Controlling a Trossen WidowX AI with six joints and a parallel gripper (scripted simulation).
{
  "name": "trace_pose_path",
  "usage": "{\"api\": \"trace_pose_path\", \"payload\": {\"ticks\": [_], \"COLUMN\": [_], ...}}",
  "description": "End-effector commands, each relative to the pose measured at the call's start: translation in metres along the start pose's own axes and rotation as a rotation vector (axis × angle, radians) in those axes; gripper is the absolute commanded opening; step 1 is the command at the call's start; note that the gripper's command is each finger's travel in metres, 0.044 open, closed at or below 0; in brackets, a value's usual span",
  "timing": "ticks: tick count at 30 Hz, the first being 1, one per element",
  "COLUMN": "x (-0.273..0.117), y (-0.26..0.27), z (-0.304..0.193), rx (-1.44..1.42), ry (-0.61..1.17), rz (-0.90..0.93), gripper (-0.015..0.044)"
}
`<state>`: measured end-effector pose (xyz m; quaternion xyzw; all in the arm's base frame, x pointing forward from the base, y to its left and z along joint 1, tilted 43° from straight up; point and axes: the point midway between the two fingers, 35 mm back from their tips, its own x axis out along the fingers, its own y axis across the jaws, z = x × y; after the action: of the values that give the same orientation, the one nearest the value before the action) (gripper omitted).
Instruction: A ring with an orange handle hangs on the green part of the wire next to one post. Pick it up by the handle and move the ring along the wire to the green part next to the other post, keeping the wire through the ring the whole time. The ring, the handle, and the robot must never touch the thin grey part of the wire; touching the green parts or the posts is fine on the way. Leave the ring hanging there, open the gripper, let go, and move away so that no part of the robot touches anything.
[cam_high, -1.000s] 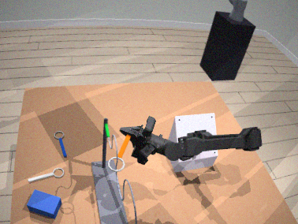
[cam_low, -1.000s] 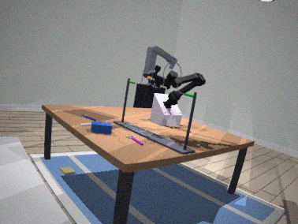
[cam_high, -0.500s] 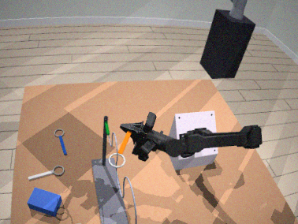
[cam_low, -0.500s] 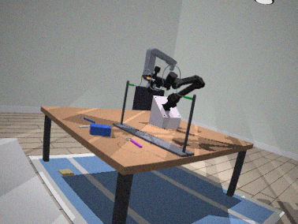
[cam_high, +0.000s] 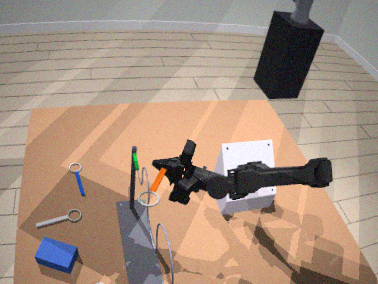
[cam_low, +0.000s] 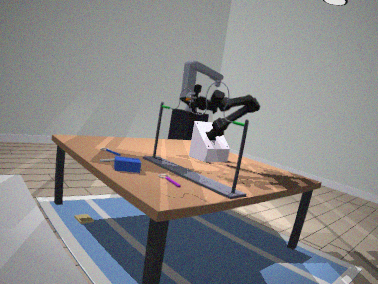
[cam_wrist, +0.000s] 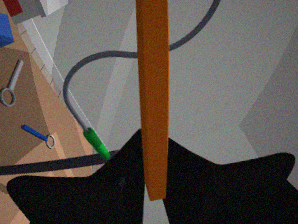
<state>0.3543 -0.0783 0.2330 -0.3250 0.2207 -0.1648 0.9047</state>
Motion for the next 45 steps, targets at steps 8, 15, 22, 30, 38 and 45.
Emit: {"api": "trace_pose_path", "payload": {"ticks": [8, 15, 22, 30, 38, 45], "x": [-0.003, -0.006, -0.01, -0.014, -0.019, -0.024], "y": [0.015, 0.024, 0.033, 0.043, 0.051, 0.056], "z": [0.004, 0.007, 0.011, 0.017, 0.025, 0.033], "rx": [0.212, 0.342, 0.472, 0.621, 0.769, 0.9], "ry": [0.021, 0.038, 0.055, 0.075, 0.094, 0.11], "rz": [0.111, 0.181, 0.252, 0.333, 0.415, 0.486], "gripper": [-0.015, -0.015, -0.015, -0.015, -0.015, -0.015]}}
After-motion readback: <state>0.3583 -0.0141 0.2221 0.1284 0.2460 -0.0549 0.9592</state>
